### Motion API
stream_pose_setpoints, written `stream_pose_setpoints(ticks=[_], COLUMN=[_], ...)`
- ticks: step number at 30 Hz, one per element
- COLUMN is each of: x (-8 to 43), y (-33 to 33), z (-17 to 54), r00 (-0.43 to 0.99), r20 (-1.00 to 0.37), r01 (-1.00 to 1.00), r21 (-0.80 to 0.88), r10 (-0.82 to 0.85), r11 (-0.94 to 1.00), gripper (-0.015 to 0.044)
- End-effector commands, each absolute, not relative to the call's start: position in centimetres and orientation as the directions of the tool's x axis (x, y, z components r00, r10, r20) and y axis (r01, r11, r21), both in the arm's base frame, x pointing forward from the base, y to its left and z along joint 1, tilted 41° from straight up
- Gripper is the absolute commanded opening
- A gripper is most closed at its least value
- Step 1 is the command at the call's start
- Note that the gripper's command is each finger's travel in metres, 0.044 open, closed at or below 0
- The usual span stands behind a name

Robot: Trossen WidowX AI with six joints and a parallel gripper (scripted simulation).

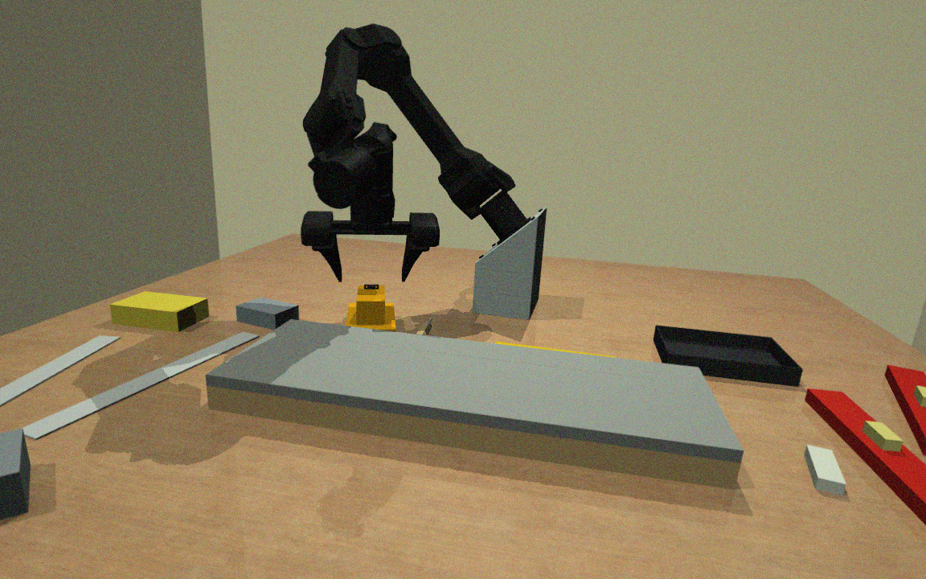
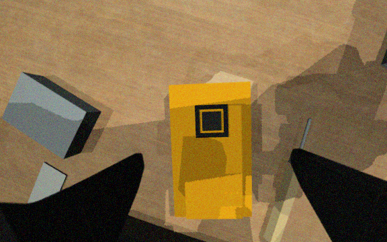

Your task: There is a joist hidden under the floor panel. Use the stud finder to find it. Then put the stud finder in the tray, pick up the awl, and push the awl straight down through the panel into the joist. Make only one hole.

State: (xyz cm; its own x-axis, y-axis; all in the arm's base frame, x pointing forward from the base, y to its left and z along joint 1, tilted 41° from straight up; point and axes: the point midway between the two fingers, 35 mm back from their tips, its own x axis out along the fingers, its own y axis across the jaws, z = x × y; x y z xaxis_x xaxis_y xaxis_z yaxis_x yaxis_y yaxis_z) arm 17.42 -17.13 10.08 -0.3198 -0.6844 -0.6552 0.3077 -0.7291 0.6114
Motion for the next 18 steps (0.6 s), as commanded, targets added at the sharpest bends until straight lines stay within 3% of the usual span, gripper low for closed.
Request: stream_pose_setpoints(ticks=[1,18], x=[17.4,17.4], y=[-17.4,-19.2], z=[9.9,7.9], r00=[-0.316,-0.316], r20=[-0.652,-0.653], r01=[0.301,0.300], r21=[0.619,0.619], r10=[-0.689,-0.688], r11=[-0.725,-0.725], gripper=[0.0440,0.0440])
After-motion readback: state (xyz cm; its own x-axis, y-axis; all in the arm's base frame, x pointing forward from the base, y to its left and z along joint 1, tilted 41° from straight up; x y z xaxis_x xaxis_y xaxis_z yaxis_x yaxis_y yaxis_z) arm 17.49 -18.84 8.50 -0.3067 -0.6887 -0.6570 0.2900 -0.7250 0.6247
